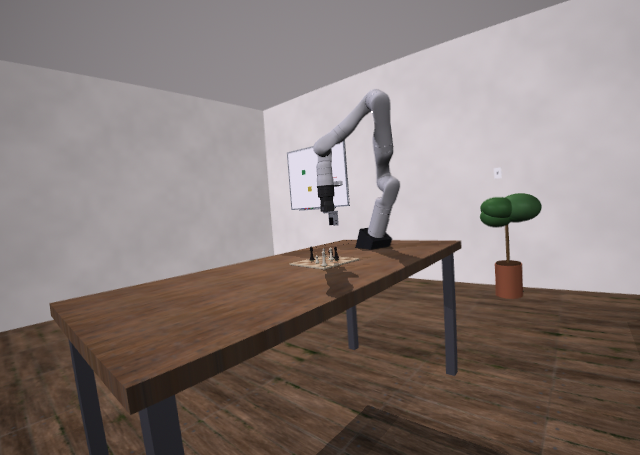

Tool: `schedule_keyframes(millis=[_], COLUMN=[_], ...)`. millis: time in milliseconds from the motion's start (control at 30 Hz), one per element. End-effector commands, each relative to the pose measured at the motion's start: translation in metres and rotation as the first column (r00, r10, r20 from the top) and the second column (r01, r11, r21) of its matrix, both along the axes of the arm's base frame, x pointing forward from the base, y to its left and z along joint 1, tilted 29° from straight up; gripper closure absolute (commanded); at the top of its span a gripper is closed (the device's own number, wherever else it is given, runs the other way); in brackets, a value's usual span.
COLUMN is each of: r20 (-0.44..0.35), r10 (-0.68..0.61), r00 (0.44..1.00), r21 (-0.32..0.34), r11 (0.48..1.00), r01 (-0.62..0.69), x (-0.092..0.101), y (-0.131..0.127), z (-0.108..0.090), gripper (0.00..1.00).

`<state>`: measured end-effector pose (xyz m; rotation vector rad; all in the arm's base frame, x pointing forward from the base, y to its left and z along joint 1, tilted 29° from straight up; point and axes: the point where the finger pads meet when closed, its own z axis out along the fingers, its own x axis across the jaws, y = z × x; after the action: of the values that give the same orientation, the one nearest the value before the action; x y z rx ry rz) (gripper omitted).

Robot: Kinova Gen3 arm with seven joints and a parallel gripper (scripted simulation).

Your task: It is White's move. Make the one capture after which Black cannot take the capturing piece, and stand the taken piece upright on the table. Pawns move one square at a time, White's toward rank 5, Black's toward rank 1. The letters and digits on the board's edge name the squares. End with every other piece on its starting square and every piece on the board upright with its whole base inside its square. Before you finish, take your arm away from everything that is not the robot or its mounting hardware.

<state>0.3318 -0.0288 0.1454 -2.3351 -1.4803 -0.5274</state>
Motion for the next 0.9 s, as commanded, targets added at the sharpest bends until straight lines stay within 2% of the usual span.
schedule_keyframes(millis=[0,400,600,667,867], r20=[0.002,0.034,0.087,0.087,0.161], r10=[0.000,0.067,0.181,0.181,0.346], r00=[1.000,0.997,0.980,0.980,0.924], r21=[-0.001,-0.012,-0.036,-0.036,-0.082], r11=[1.000,0.998,0.983,0.983,0.938], r01=[0.000,-0.067,-0.179,-0.179,-0.337], x=[0.000,-0.001,-0.003,-0.003,-0.005], y=[0.000,0.000,0.001,0.001,0.003], z=[0.000,-0.002,-0.006,-0.006,-0.011], gripper=[0.00,0.00,0.00,0.00,0.00])
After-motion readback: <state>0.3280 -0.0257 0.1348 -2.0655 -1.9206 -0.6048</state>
